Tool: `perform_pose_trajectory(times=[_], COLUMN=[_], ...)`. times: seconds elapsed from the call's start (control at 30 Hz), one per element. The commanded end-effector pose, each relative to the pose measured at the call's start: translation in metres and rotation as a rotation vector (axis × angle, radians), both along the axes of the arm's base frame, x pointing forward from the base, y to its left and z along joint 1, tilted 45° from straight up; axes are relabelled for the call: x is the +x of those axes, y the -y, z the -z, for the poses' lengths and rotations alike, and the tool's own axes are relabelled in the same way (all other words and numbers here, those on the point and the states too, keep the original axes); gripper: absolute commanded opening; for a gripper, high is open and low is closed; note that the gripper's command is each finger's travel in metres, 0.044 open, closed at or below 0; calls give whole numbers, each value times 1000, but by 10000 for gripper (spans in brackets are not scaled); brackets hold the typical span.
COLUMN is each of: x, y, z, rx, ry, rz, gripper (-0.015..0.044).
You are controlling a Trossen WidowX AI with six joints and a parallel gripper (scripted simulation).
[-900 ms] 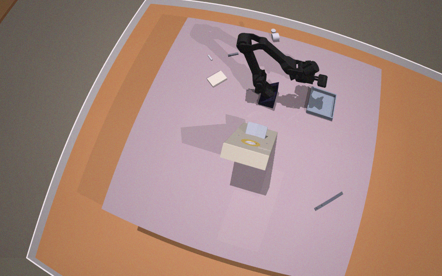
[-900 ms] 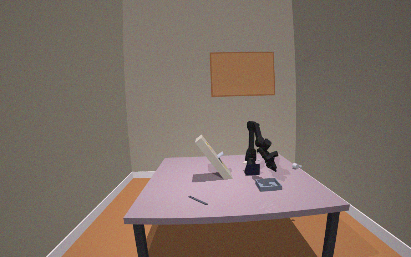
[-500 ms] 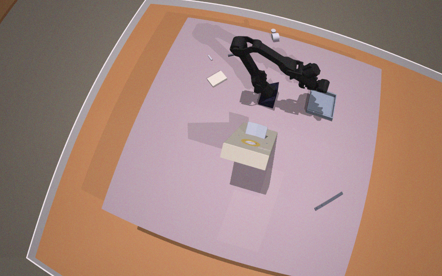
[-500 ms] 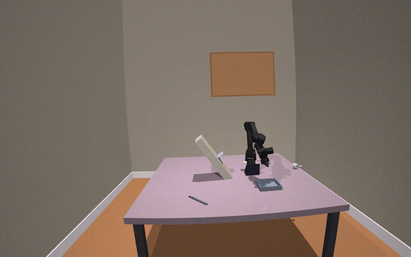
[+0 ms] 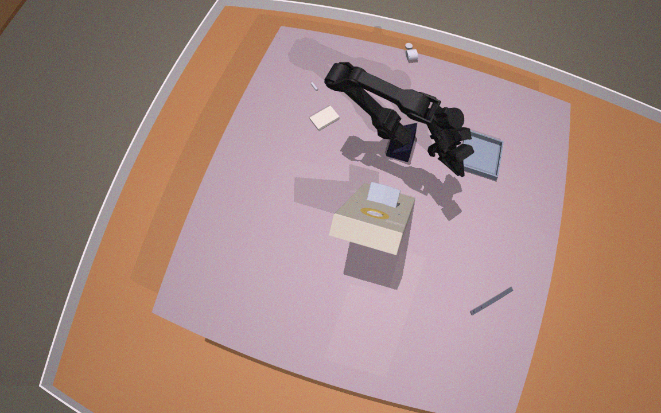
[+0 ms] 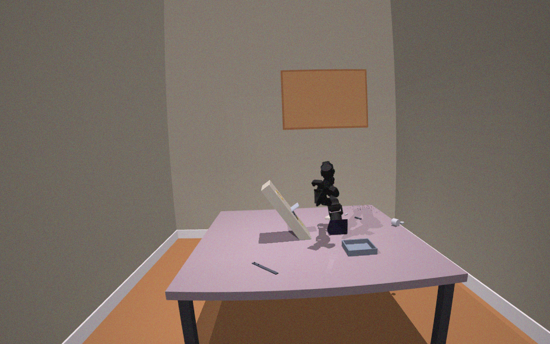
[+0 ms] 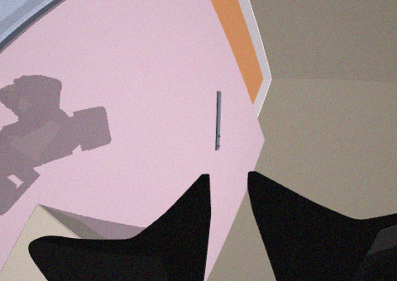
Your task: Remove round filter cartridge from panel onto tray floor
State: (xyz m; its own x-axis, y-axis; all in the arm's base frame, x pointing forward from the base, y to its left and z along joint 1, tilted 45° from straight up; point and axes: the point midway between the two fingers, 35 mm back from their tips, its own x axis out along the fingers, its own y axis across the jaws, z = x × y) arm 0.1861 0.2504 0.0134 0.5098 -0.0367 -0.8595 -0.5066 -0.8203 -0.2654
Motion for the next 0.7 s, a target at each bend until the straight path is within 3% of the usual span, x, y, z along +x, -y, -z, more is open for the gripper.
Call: perform_pose_trajectory(times=[0.0,0.37,0.67], x=[37,112,114], y=[20,118,120], z=[-37,-165,-166], rx=[-78,-443,-449], ry=[139,486,490], rz=[55,278,282], gripper=[101,101,101])
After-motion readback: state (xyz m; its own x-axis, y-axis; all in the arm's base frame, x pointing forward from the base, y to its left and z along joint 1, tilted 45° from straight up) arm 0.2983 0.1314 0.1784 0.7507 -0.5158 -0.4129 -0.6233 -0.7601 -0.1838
